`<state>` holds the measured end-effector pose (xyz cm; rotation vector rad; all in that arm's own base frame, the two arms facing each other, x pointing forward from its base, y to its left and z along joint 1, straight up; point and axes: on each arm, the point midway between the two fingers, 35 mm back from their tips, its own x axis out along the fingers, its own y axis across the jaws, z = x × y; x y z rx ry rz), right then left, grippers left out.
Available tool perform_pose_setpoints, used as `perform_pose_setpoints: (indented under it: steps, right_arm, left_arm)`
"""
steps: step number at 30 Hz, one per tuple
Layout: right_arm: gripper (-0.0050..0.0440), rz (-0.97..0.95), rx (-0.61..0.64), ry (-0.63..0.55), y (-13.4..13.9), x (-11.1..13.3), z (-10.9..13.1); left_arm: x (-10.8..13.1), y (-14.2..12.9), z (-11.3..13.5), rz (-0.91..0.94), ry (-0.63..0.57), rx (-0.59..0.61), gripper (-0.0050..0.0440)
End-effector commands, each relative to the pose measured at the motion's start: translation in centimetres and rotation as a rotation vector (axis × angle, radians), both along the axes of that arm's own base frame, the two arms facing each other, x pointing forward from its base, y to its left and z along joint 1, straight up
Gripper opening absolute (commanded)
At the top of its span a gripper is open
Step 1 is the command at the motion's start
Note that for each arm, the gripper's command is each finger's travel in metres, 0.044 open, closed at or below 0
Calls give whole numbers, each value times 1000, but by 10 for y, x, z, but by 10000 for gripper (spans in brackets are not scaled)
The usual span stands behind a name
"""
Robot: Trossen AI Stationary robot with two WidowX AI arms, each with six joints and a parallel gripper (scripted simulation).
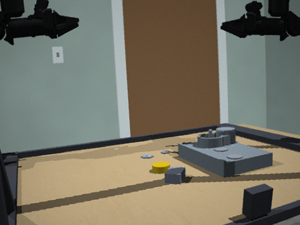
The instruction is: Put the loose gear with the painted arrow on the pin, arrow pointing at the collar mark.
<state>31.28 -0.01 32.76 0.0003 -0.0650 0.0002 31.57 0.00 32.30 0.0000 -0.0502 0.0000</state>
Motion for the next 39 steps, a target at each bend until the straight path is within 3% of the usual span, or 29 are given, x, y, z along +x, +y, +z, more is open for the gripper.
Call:
perform_pose_setpoints:
  steps: [1, 39]
  right_arm:
    - [369, 0, -12, 1, 0, 1, 2]
    - [369, -1, 3, -3, 0, 2, 2]
  left_arm:
    - [-1, 0, 7, 0, -19, 0, 400]
    - [-1, 0, 7, 0, -18, 0, 400]
